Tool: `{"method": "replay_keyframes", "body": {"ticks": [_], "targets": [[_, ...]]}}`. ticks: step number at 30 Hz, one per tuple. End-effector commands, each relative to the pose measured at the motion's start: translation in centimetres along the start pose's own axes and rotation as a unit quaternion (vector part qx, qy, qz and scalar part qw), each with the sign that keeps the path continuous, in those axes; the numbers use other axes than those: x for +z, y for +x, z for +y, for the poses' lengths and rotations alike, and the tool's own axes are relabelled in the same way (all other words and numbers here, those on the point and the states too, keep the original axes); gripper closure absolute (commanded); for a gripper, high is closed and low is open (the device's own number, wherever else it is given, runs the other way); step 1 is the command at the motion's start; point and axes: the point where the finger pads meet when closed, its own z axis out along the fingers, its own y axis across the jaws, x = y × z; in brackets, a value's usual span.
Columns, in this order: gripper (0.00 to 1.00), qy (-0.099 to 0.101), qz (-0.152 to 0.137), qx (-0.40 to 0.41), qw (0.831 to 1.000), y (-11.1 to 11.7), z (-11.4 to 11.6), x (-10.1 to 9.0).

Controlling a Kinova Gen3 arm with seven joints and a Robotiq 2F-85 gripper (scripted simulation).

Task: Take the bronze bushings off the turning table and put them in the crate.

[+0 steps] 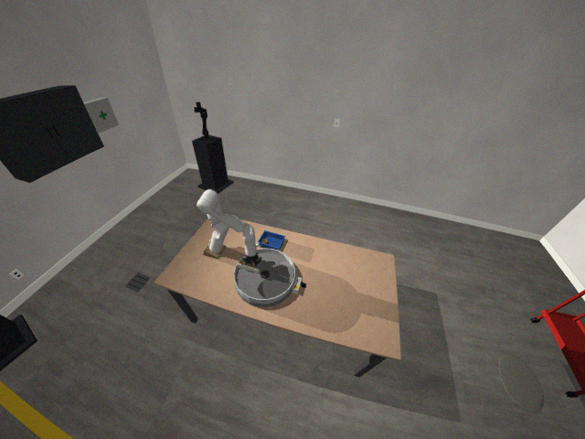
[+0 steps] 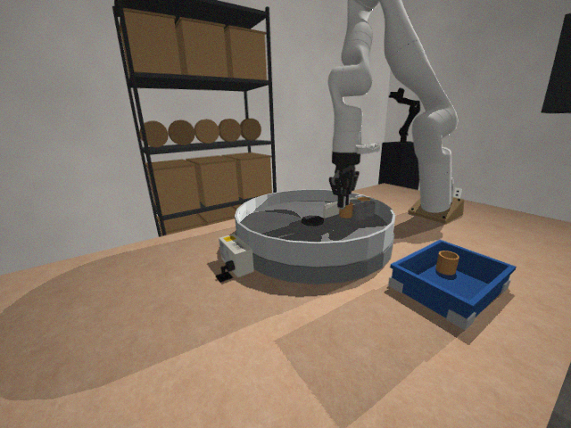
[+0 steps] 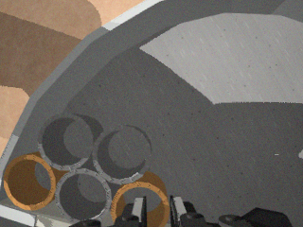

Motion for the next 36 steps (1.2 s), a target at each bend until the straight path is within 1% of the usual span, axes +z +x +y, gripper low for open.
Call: {"method": "replay_keyframes", "body": {"ticks": [1, 12, 13, 29, 30, 36], "targets": [[0.82, 0.001, 0.001, -0.005, 1.000, 0.28, 0.07, 0.20], [0.82, 0.001, 0.001, -0.005, 1.000, 0.28, 0.07, 0.20], [1.00, 0.001, 0.001, -0.005, 1.000, 0.26, 0.06, 0.20], [1.00, 0.001, 0.001, -0.005, 1.000, 0.26, 0.06, 0.20], [1.00, -0.002, 0.002, -0.005, 1.000, 0.31, 0.36, 0.15], [1.00, -0.002, 0.002, -0.005, 1.000, 0.31, 0.36, 0.15]]}}
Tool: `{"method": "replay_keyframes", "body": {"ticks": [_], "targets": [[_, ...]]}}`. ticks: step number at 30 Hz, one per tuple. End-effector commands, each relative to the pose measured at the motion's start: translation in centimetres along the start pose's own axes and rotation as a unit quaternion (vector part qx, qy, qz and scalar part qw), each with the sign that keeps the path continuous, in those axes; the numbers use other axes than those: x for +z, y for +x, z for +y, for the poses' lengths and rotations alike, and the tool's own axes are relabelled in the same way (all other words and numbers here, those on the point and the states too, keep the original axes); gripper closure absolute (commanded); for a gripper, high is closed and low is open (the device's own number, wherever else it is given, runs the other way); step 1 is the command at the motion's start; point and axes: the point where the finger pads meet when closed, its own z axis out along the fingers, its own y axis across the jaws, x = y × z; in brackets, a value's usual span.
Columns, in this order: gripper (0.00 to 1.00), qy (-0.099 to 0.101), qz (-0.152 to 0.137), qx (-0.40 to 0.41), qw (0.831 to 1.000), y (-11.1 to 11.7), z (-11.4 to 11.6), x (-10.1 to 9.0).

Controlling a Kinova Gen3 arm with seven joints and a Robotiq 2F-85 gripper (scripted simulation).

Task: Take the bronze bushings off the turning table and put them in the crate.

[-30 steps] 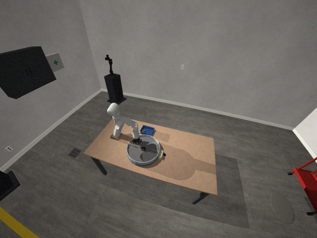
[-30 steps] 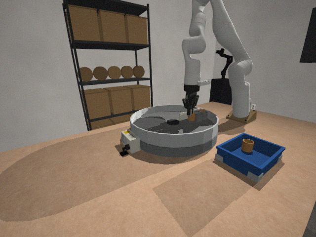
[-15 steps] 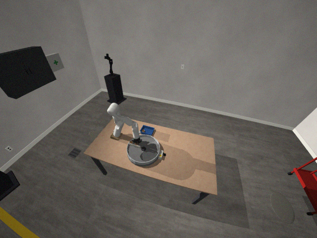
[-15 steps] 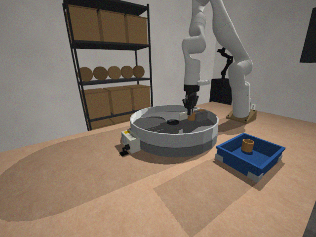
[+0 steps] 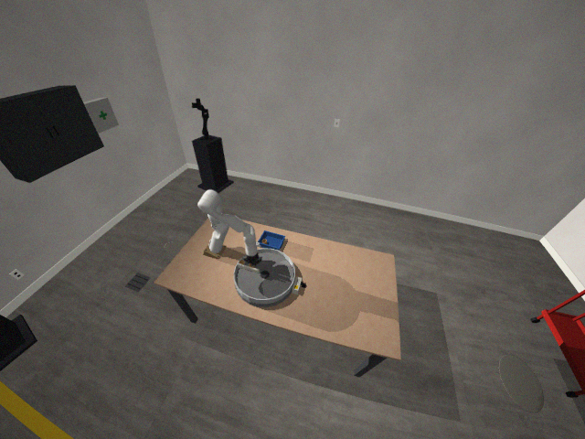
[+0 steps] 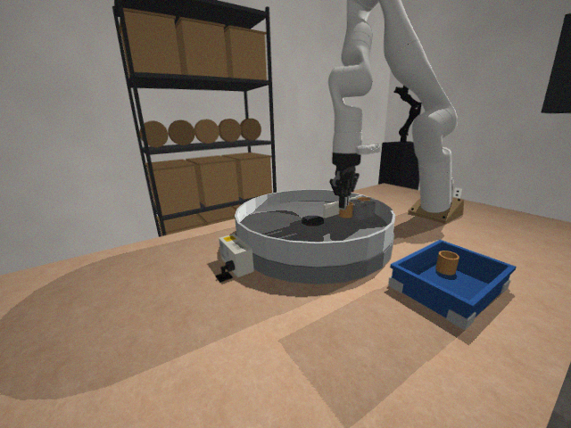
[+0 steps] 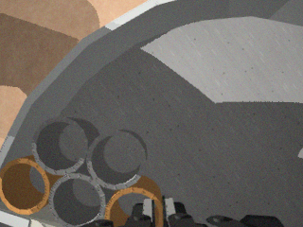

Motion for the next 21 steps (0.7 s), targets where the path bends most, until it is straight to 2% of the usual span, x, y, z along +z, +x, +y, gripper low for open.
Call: {"method": "replay_keyframes", "body": {"ticks": [1, 21], "targets": [[1.00, 0.000, 0.000, 0.000, 1.000, -0.02, -0.01, -0.01], [1.00, 0.000, 0.000, 0.000, 1.000, -0.01, 0.02, -0.01]]}}
